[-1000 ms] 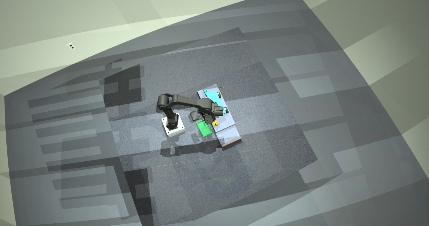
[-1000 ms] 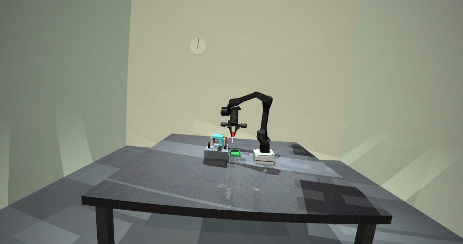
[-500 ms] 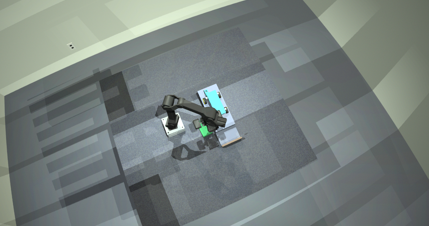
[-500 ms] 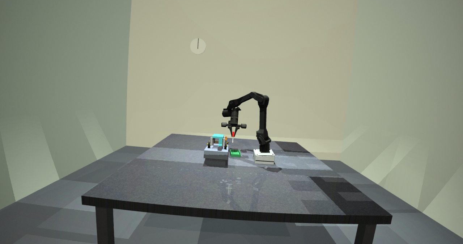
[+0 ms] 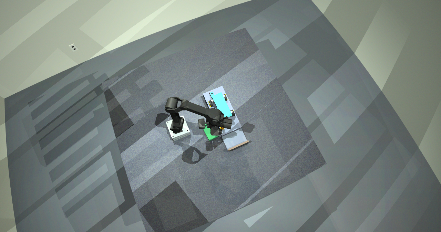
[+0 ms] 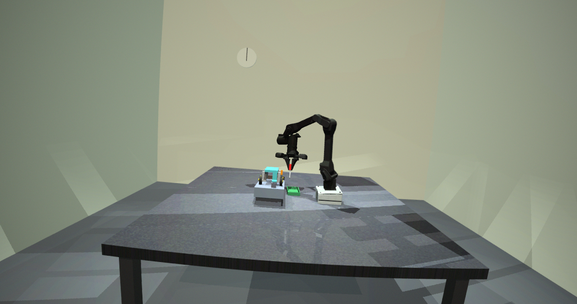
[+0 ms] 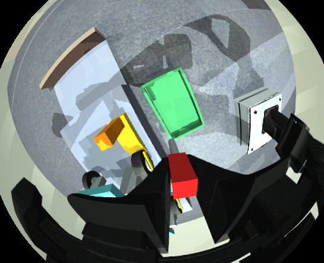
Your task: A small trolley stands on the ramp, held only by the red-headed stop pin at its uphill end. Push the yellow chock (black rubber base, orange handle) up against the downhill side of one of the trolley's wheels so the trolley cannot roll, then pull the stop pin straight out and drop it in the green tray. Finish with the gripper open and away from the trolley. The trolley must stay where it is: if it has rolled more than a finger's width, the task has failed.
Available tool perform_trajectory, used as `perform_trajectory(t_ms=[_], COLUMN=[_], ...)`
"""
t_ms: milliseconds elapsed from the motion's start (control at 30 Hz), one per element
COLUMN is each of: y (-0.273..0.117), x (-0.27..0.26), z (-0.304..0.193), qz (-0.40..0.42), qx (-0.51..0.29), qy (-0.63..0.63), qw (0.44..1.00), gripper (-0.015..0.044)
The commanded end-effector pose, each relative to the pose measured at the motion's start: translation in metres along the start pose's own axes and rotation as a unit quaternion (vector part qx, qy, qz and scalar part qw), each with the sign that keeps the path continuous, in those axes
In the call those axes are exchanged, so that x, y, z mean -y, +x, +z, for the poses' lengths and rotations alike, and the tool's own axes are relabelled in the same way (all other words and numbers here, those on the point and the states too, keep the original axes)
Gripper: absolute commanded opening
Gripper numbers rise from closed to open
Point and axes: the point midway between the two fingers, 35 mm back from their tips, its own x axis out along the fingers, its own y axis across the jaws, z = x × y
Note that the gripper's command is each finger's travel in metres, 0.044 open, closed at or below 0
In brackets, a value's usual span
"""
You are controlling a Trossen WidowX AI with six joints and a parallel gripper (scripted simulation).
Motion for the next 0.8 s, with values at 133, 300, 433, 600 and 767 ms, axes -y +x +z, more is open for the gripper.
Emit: perform_trajectory(t_ms=[133,300,433,600,767], y=[0.0004,0.0007,0.0009,0.0010,0.0010], x=[0.0022,0.0025,0.0027,0.0028,0.0029], z=[-0.0014,-0.0024,-0.0032,-0.0042,-0.0052], qz=[0.011,0.019,0.026,0.037,0.050], qx=[0.023,0.036,0.045,0.055,0.064], qy=[0.117,0.191,0.250,0.322,0.392], qw=[0.993,0.981,0.967,0.944,0.916], gripper=[0.0000,0.0000,0.0000,0.0000,0.0000])
